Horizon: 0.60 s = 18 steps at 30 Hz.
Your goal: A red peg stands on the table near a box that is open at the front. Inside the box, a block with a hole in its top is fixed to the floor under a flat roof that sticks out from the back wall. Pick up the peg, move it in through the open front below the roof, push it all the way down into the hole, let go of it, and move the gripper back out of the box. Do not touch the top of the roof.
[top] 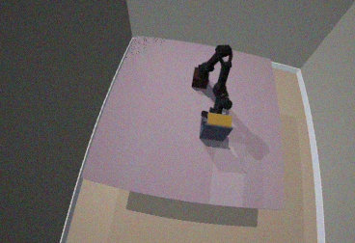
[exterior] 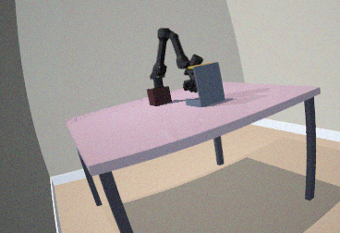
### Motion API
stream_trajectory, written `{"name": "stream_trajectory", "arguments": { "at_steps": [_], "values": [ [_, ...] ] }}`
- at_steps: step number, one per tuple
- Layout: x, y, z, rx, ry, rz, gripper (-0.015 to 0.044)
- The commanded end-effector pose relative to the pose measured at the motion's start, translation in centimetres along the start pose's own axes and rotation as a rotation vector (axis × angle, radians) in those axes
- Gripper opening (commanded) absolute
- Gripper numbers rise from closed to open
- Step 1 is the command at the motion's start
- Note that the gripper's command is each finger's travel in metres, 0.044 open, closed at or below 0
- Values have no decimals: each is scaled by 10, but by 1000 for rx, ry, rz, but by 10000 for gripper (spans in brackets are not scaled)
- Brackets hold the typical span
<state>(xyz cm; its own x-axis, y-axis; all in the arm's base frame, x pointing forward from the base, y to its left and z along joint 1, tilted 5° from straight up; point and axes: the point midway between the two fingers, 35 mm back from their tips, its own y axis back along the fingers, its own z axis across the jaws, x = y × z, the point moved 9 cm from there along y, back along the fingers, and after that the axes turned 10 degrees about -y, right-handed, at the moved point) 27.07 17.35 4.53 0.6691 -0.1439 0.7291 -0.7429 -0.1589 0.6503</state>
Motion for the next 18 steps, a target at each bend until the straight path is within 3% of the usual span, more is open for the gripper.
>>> {"name": "stream_trajectory", "arguments": {
  "at_steps": [1,15,18],
  "values": [
    [-7,10,3,-6,-4,-3,220],
    [-31,39,11,-8,-3,-8,220],
    [-30,43,10,-8,-3,-9,299]
  ]
}}
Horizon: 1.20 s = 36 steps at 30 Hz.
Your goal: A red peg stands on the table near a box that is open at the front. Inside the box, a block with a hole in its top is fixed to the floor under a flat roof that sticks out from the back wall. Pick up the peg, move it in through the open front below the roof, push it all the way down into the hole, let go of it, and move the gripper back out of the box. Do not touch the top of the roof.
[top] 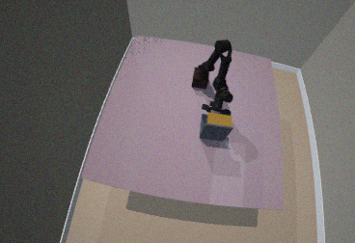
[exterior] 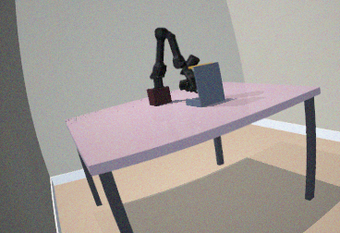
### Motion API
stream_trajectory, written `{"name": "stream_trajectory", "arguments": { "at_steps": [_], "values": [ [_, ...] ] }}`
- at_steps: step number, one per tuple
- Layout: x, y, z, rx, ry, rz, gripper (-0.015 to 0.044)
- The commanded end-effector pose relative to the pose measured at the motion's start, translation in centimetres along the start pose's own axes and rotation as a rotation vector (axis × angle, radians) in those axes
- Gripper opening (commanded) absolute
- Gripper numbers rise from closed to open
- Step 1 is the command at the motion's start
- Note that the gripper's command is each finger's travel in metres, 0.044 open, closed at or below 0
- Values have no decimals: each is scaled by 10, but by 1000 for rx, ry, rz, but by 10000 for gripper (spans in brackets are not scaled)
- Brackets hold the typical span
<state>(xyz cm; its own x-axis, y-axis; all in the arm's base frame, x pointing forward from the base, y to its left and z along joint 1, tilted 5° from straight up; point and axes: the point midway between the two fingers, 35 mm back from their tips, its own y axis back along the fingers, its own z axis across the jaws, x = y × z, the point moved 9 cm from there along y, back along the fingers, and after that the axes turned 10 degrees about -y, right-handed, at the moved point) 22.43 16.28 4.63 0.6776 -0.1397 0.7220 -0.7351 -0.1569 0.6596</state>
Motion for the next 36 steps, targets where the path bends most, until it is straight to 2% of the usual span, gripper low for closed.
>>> {"name": "stream_trajectory", "arguments": {
  "at_steps": [1,5,6,36],
  "values": [
    [-1,8,0,-4,-6,3,325],
    [2,18,-2,-4,-7,2,430],
    [2,20,-3,-4,-7,1,440],
    [10,92,-1,-5,-7,-3,440]
  ]
}}
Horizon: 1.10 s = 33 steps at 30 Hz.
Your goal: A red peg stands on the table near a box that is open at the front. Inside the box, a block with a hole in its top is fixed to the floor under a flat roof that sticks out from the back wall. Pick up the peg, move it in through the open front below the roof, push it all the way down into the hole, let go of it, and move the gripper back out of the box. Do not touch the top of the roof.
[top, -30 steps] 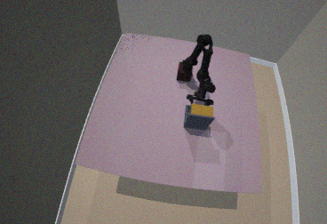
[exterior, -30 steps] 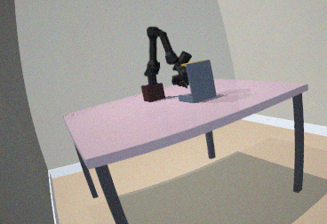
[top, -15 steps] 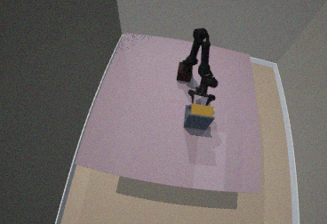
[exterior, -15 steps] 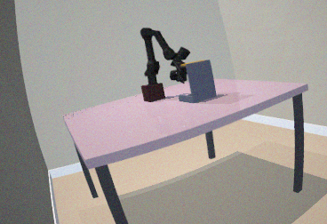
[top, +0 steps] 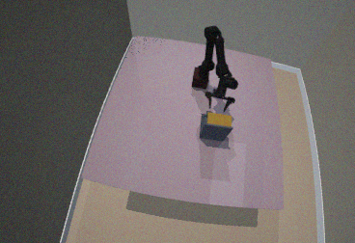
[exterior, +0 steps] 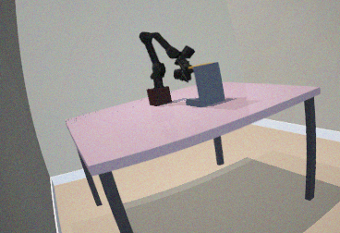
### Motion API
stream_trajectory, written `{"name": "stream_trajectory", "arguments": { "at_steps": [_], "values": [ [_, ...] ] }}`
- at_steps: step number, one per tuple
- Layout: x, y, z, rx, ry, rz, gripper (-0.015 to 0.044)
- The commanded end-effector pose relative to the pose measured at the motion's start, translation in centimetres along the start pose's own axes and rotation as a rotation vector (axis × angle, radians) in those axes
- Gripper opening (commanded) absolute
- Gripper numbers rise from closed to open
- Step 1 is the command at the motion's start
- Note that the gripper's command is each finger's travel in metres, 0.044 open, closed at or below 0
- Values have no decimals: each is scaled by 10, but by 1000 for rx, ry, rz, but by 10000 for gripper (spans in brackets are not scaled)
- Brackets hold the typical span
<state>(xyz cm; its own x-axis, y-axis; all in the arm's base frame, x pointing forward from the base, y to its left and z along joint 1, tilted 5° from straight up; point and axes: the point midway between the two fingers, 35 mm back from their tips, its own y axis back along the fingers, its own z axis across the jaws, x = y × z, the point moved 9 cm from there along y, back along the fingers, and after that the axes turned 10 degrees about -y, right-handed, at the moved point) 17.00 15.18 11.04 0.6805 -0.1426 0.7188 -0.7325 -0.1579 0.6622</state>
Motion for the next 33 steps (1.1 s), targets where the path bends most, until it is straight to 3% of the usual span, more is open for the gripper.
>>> {"name": "stream_trajectory", "arguments": {
  "at_steps": [1,11,33],
  "values": [
    [-1,11,3,-6,-3,1,440],
    [-2,31,9,-5,-3,2,440],
    [-2,32,9,-5,-3,2,440]
  ]
}}
